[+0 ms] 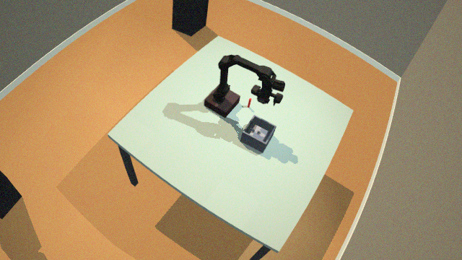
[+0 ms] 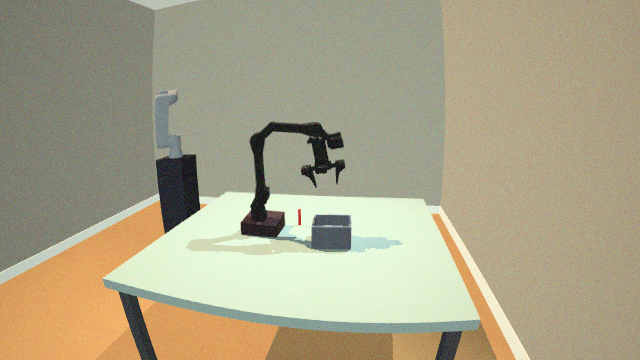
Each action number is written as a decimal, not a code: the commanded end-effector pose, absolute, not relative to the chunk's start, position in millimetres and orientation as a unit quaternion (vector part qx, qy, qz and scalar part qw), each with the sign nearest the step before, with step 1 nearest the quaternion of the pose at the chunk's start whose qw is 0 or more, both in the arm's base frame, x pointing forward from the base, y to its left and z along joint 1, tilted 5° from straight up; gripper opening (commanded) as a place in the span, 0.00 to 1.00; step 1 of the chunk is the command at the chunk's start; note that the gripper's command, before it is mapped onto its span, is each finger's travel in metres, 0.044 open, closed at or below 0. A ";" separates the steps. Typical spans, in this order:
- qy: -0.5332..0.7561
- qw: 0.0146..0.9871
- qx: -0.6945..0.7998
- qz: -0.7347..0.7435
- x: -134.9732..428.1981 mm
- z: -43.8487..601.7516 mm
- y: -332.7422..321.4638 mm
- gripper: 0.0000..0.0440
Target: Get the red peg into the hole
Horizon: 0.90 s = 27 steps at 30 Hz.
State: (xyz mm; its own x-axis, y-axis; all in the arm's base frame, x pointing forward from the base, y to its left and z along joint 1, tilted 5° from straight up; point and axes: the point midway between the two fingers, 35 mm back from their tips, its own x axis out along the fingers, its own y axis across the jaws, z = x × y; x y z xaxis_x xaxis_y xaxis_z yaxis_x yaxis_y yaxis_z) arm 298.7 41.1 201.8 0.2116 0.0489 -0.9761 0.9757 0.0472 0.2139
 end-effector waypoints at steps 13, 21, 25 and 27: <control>0.537 0.547 0.441 -0.467 217.4 148.7 83.8 1.00; 0.552 0.553 0.405 -0.474 201.6 117.1 90.6 1.00; 0.556 0.556 0.395 -0.476 198.6 100.5 92.4 1.00; 0.556 0.558 0.391 -0.476 197.8 91.7 93.5 1.00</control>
State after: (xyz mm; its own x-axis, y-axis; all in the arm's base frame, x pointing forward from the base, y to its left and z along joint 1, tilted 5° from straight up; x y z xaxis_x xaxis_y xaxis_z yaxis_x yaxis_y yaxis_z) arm 200.2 93.9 102.2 -0.0621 -0.0824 -0.9947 0.9677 0.2391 -0.0802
